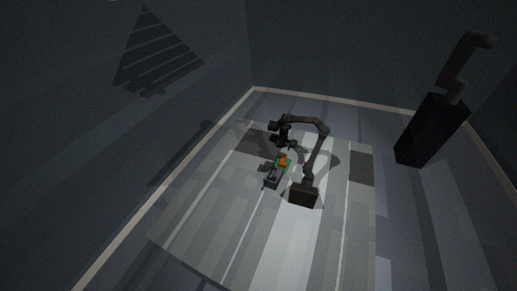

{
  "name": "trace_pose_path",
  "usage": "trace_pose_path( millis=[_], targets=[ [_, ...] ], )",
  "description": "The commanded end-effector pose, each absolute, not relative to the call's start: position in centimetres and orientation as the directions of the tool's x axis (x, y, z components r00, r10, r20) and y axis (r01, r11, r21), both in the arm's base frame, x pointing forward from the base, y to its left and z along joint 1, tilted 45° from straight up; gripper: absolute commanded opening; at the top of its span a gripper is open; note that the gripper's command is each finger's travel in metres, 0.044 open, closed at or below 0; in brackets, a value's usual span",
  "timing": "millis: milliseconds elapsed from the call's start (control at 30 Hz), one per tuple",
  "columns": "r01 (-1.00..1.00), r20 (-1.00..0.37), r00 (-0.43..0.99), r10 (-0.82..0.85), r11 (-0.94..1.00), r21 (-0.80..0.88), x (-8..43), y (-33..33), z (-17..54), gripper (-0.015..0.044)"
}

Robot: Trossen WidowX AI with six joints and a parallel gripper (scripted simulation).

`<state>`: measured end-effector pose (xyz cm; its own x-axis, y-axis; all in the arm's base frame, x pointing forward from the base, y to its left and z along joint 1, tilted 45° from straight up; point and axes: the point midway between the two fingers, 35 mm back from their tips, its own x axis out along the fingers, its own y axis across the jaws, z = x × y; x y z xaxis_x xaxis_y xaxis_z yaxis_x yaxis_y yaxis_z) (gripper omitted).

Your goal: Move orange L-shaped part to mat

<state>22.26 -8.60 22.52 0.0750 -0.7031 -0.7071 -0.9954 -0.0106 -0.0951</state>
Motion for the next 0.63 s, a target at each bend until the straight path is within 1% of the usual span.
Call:
trace_pose_path(
  millis=[0,33,600],
  targets=[
    [-0.997,-0.702,0.058,-0.71,-0.003,-0.079,22.09,-8.14,22.98,0.04],
    [-0.995,-0.707,0.077,-0.703,-0.012,-0.096,22.22,-8.38,22.76,0.04],
    [-0.995,-0.707,0.077,-0.703,-0.012,-0.096,22.22,-8.38,22.76,0.04]
  ],
)
